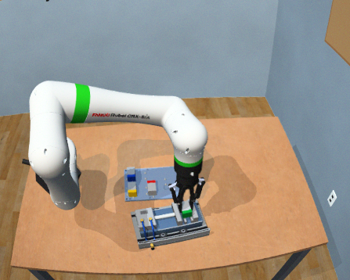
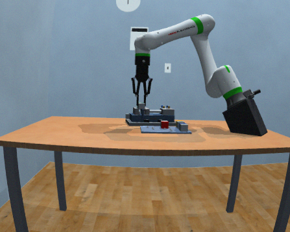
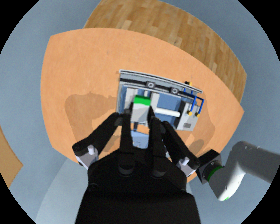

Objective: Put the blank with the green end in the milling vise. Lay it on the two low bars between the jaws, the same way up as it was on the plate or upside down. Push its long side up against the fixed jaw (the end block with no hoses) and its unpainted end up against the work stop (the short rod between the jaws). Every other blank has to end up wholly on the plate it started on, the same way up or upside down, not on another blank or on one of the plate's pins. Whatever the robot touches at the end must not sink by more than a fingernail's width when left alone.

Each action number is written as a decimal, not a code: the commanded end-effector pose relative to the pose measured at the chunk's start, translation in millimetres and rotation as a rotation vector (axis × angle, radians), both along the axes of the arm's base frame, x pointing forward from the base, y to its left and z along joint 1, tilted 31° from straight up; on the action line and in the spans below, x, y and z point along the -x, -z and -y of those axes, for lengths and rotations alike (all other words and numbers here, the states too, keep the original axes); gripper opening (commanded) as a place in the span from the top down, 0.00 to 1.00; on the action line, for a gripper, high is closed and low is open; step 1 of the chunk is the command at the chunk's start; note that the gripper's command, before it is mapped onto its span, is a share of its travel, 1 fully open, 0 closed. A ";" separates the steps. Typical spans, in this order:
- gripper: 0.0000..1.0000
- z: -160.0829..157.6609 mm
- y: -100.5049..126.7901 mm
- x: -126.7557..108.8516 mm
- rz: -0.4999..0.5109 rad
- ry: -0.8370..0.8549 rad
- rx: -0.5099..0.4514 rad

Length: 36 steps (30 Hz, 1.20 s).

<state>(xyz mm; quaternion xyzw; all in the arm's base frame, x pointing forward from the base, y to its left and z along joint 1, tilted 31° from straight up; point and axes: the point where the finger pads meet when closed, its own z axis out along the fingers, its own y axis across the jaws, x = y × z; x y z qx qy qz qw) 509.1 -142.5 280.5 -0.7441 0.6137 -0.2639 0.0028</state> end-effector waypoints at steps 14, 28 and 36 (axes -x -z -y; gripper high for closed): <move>0.90 0.4 0.2 -0.8 0.002 0.000 0.000; 0.90 0.8 1.2 -1.3 0.002 0.000 0.000; 0.90 1.0 1.7 -1.5 0.002 0.000 0.000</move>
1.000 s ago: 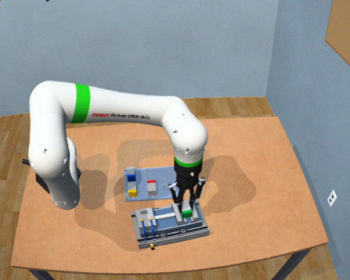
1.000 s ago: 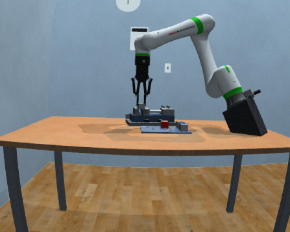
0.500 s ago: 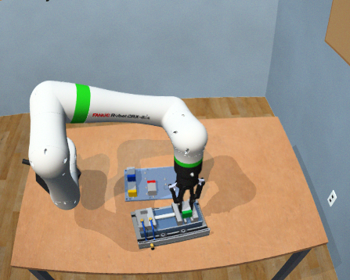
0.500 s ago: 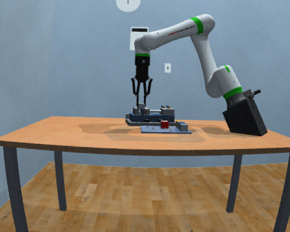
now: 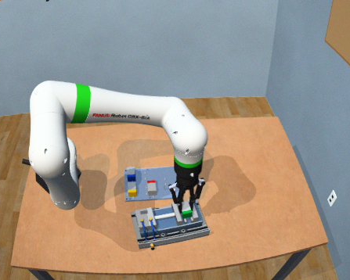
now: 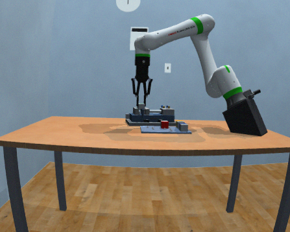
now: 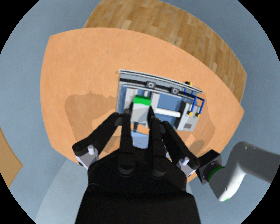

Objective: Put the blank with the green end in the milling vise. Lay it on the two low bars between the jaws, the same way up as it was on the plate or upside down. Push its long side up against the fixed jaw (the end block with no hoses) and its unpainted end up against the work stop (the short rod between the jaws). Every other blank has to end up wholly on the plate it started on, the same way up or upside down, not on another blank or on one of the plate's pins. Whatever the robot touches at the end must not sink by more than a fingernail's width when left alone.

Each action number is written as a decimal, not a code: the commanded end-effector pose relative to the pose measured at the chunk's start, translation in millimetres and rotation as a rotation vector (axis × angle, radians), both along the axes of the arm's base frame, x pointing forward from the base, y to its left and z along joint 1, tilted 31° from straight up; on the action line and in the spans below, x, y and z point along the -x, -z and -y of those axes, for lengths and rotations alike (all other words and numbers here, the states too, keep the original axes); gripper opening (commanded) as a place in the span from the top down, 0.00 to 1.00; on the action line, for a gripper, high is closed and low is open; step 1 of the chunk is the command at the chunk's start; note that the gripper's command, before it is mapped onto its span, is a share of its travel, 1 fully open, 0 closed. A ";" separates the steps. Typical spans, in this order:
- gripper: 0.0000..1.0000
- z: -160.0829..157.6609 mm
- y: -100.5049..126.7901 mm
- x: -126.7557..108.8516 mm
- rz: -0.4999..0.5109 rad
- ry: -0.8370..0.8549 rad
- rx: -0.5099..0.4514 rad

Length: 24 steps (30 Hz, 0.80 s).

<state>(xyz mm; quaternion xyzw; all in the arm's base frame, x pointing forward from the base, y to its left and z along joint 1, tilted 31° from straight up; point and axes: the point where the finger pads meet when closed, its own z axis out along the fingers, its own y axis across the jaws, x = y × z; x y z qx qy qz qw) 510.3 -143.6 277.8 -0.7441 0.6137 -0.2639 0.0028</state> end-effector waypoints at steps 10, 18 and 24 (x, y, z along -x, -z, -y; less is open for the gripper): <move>0.90 0.3 -0.1 -0.7 0.002 0.000 0.000; 0.90 0.5 0.4 -0.9 0.002 0.000 0.000; 0.90 0.8 1.2 -1.3 0.002 0.000 0.000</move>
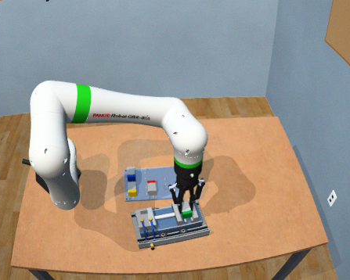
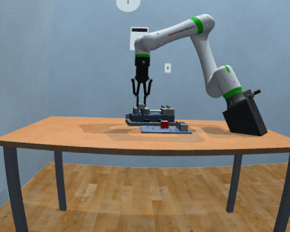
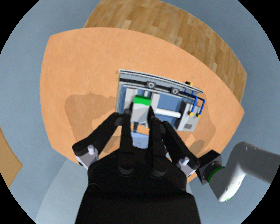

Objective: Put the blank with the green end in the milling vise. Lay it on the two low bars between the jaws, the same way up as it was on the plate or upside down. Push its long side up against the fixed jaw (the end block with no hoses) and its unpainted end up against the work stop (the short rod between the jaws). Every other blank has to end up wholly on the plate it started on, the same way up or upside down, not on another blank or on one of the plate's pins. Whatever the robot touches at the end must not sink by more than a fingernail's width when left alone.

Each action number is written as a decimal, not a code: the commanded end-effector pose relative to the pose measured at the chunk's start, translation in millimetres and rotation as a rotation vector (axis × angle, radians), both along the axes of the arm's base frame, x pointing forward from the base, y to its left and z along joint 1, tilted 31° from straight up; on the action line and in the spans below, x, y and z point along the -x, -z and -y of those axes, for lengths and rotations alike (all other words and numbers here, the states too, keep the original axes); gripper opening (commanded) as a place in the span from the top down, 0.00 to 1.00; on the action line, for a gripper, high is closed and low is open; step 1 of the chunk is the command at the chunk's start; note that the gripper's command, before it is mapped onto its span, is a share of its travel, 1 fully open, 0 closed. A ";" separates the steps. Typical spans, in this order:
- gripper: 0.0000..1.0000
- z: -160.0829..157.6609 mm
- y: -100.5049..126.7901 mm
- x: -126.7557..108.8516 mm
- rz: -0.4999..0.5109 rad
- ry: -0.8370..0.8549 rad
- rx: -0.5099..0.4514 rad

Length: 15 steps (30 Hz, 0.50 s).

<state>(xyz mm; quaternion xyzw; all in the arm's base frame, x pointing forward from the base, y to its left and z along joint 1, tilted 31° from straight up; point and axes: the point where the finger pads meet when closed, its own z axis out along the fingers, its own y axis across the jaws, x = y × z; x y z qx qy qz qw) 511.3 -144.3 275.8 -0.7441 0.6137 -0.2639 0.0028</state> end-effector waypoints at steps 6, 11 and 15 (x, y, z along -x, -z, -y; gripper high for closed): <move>0.90 0.3 0.0 -0.7 0.002 0.000 0.000; 0.90 0.2 0.3 -0.9 0.002 0.000 0.000; 0.90 -0.5 0.4 -1.2 0.002 0.000 0.000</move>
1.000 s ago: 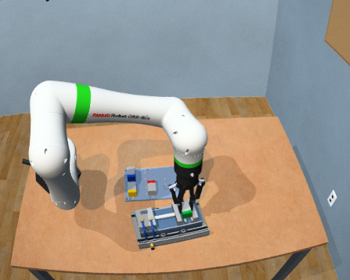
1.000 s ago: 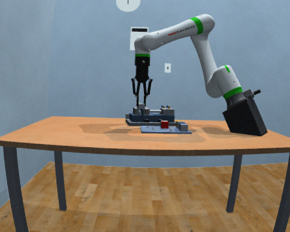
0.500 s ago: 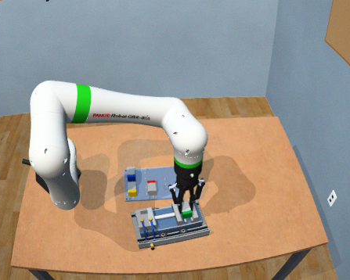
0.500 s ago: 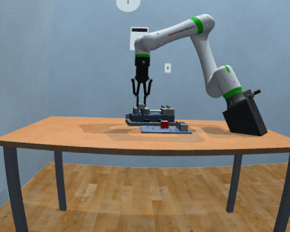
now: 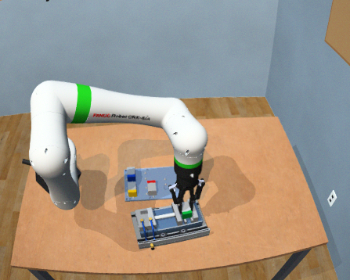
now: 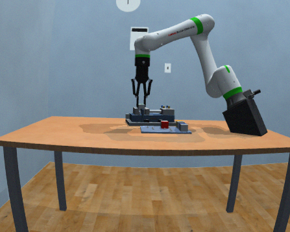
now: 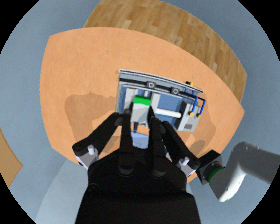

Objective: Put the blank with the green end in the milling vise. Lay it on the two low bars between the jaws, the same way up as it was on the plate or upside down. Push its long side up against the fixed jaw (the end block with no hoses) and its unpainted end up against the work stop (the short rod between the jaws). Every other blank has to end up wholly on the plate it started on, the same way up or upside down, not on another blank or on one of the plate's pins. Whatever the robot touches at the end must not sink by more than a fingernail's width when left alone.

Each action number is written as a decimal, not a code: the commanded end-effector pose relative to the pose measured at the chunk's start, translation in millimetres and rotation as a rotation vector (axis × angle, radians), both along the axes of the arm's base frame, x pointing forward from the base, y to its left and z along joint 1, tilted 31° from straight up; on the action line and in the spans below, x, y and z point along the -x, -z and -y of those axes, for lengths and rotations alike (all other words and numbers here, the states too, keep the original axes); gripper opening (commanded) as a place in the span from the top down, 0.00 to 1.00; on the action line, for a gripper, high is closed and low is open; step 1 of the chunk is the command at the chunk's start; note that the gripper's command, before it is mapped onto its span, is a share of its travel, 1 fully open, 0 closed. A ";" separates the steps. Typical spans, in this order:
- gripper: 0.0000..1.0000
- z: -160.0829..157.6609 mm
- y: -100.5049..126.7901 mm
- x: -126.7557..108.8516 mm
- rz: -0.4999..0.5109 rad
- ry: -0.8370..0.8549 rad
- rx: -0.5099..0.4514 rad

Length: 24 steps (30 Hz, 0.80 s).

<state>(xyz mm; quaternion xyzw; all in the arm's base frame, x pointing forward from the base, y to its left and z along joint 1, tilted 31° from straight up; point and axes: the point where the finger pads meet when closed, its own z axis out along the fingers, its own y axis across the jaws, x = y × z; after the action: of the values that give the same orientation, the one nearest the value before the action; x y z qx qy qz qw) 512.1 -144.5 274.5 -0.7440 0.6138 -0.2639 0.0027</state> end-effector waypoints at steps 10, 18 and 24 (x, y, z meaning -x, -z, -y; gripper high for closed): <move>0.90 -2.4 -0.6 -1.3 0.002 -0.001 0.000; 0.90 -3.5 -0.4 -1.8 0.002 -0.001 0.000; 0.90 -4.5 -0.2 -2.3 0.002 -0.001 0.000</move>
<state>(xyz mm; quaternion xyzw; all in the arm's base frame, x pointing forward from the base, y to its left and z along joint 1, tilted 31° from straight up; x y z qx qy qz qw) 514.0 -140.3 273.8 -0.7441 0.6137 -0.2639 0.0028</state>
